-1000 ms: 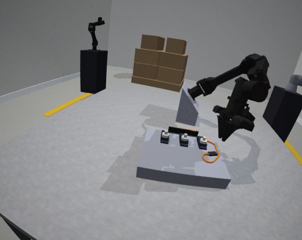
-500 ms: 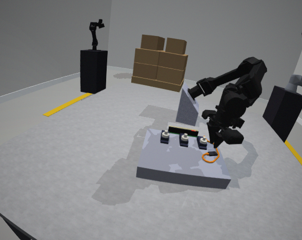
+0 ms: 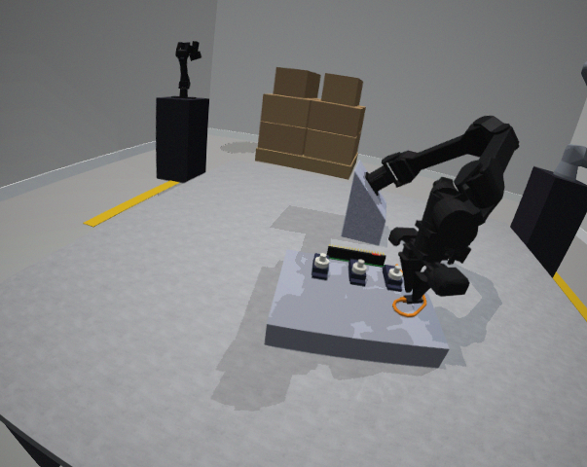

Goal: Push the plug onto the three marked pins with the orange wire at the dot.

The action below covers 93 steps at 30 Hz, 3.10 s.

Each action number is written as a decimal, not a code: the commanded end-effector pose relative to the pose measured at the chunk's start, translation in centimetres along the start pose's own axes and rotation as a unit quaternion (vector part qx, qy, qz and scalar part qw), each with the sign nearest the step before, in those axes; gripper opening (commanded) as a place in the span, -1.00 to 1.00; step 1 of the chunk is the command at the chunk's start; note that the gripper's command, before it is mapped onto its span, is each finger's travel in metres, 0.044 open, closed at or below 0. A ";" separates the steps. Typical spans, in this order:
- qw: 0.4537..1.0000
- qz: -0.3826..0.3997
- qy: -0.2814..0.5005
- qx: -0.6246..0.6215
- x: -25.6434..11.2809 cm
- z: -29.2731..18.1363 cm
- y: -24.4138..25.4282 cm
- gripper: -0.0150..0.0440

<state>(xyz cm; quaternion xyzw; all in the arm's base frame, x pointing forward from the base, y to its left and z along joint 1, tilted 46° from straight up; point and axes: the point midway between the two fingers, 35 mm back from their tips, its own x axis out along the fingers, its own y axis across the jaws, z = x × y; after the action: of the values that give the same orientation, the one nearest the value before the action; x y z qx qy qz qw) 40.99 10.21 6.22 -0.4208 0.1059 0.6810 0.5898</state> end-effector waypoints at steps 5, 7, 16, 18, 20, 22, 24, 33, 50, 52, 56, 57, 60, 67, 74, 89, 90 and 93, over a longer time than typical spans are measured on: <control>1.000 0.000 -0.003 0.002 0.9 0.1 0.1 -0.19; 1.000 0.000 -0.003 0.002 0.9 0.1 0.1 -0.30; 1.000 0.001 -0.003 0.002 -0.3 0.0 0.0 -0.49; 1.000 0.001 -0.002 0.002 -1.5 0.0 0.0 -0.49; 1.000 0.001 -0.002 0.002 -3.0 -0.1 0.0 -0.49; 1.000 0.001 -0.002 0.002 -4.4 0.0 0.0 -0.49; 1.000 0.001 -0.002 0.002 -5.0 0.0 0.1 -0.49; 0.995 0.002 0.001 0.097 -5.3 -0.6 2.0 -0.49; 0.923 0.003 0.006 0.384 -6.0 -1.6 8.5 -0.49; 0.909 0.003 0.007 0.416 -6.1 -1.6 9.3 -0.49; 0.878 0.003 0.007 0.478 -6.1 -1.6 10.9 -0.49; 0.870 0.003 0.007 0.494 -6.1 -1.6 11.3 -0.49; 0.843 0.003 0.007 0.539 -6.0 -1.5 12.5 -0.49; 0.771 0.003 0.007 0.637 -5.9 -1.2 15.3 -0.49; 0.688 0.003 0.005 0.726 -5.5 -0.7 18.1 -0.49; 0.587 0.004 0.003 0.809 -3.3 0.1 21.0 -0.49; 0.587 0.004 0.003 0.809 -2.8 0.1 21.0 -0.49; 0.587 0.005 0.002 0.809 -1.3 0.2 21.0 -0.49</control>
<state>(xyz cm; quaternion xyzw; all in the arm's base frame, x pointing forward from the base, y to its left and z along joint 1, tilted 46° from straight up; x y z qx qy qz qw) 22.31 2.57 0.67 0.2236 0.6137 0.3159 0.6882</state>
